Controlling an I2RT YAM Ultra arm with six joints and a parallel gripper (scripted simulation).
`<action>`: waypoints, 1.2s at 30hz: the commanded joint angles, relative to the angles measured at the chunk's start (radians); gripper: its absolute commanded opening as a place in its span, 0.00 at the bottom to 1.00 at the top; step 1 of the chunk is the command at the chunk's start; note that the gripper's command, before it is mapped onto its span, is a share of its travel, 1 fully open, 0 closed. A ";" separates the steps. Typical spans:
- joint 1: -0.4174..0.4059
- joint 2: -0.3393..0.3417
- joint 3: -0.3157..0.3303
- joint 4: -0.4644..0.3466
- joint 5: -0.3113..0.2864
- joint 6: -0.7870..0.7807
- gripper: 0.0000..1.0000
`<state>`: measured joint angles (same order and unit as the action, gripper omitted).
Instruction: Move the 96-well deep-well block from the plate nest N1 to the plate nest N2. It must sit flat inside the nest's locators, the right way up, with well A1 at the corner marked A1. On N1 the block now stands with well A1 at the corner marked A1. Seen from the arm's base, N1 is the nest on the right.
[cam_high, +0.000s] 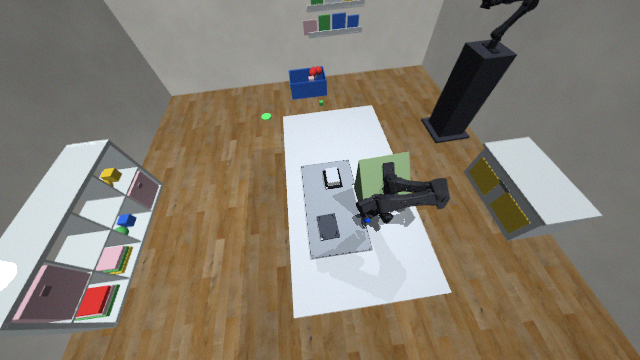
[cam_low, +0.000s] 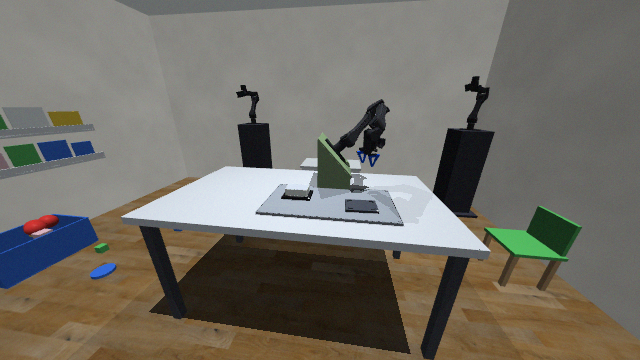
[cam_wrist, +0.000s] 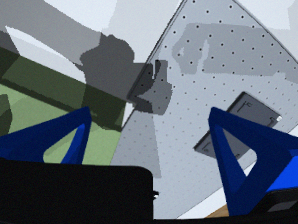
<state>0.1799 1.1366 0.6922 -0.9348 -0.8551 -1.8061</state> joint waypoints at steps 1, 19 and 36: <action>-0.002 -0.002 0.003 0.000 0.000 0.000 1.00; -0.024 0.043 0.025 0.002 0.001 0.037 1.00; -0.133 0.301 0.162 0.021 0.027 0.387 1.00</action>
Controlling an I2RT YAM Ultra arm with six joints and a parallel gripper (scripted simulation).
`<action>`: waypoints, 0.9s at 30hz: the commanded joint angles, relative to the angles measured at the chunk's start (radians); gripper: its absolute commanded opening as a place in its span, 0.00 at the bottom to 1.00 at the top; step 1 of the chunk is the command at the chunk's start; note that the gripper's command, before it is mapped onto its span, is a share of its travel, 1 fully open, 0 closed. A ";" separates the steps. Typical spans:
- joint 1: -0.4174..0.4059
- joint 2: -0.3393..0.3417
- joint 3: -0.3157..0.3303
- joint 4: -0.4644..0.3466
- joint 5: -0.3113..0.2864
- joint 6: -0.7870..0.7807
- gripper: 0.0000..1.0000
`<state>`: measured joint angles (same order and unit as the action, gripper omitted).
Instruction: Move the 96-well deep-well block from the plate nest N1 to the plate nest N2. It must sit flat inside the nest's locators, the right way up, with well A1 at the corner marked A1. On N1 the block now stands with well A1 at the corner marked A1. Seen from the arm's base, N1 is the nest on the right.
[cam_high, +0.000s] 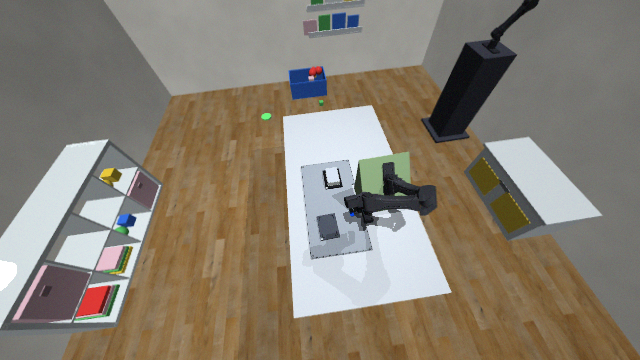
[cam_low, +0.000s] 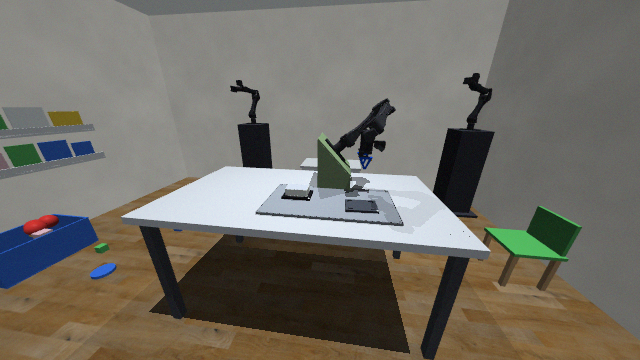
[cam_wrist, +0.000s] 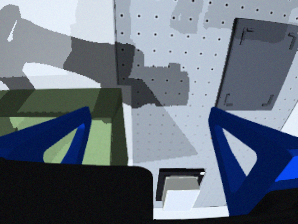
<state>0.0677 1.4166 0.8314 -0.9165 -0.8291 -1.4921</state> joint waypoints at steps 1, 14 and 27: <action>-0.030 0.041 0.033 0.004 0.002 0.094 1.00; -0.097 0.206 0.120 0.016 0.024 0.399 1.00; -0.175 0.392 0.218 0.029 0.045 0.690 1.00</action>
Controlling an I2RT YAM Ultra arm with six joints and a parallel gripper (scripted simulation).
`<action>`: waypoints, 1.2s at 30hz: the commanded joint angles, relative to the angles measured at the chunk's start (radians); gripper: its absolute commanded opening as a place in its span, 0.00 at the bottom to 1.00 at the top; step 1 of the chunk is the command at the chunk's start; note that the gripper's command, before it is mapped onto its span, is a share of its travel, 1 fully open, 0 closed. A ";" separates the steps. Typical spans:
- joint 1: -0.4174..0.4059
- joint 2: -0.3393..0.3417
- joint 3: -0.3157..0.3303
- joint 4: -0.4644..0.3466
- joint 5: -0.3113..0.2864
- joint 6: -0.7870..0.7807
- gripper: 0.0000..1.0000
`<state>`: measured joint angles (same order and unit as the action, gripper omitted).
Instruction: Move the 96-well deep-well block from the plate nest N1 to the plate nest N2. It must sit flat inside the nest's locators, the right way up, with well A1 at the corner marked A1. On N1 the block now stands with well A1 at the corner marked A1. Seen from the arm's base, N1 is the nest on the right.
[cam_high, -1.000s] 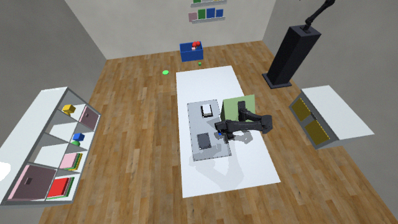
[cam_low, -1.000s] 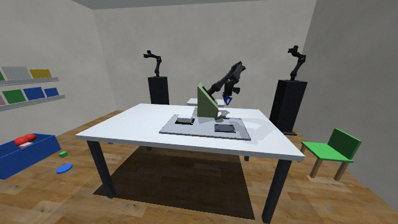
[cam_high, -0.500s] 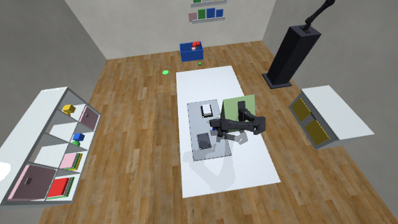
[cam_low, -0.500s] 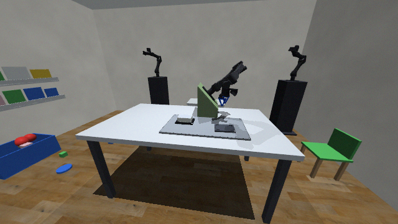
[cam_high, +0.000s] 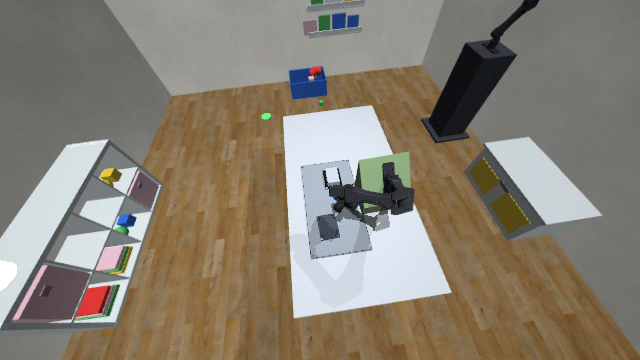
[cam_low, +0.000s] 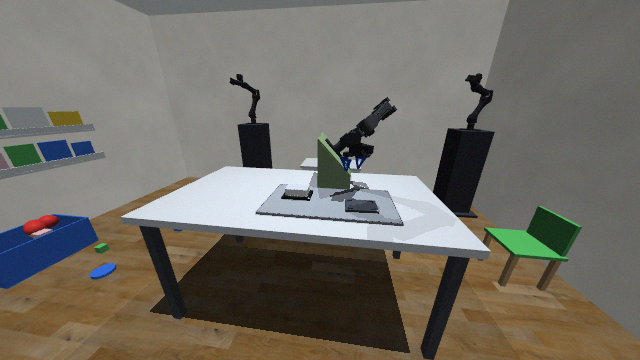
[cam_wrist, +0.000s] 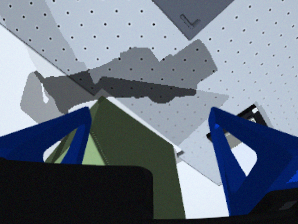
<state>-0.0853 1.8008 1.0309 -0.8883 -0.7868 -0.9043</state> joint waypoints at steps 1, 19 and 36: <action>-0.030 0.026 0.027 0.002 0.004 0.125 1.00; -0.136 0.280 0.159 0.020 0.032 0.510 1.00; -0.231 0.507 0.278 0.035 0.057 0.879 1.00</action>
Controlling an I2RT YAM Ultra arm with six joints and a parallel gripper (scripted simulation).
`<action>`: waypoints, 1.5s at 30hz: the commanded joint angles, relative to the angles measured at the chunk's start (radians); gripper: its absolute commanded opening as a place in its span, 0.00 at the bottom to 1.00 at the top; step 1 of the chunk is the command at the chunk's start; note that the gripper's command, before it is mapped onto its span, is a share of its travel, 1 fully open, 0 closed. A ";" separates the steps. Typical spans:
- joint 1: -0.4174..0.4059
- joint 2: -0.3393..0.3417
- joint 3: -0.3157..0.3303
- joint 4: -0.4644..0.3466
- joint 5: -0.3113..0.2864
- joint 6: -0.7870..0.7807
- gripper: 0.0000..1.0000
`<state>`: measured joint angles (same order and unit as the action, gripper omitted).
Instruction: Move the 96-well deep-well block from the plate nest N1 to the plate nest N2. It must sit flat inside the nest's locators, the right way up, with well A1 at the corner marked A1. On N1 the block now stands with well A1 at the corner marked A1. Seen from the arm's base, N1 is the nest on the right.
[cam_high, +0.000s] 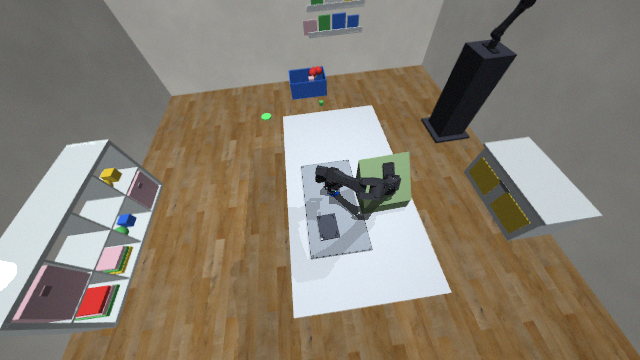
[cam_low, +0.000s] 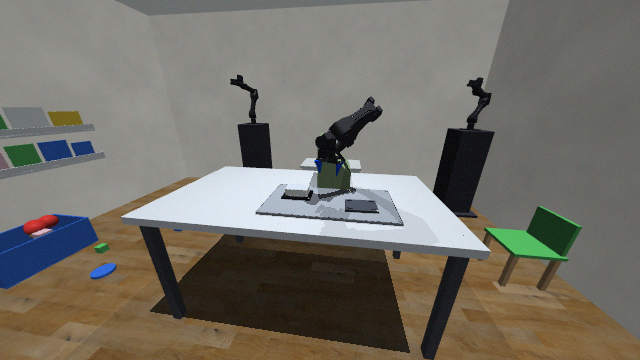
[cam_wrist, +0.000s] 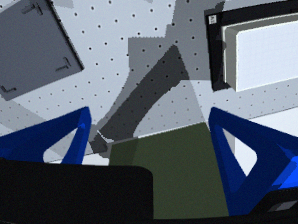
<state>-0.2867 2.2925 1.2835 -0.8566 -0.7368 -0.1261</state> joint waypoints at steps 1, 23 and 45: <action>-0.036 0.032 0.033 0.005 0.008 0.125 1.00; -0.152 0.310 0.177 0.025 0.038 0.558 1.00; -0.266 0.585 0.322 0.042 0.067 0.976 1.00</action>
<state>-0.5331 2.8845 1.5925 -0.8139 -0.6796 0.7994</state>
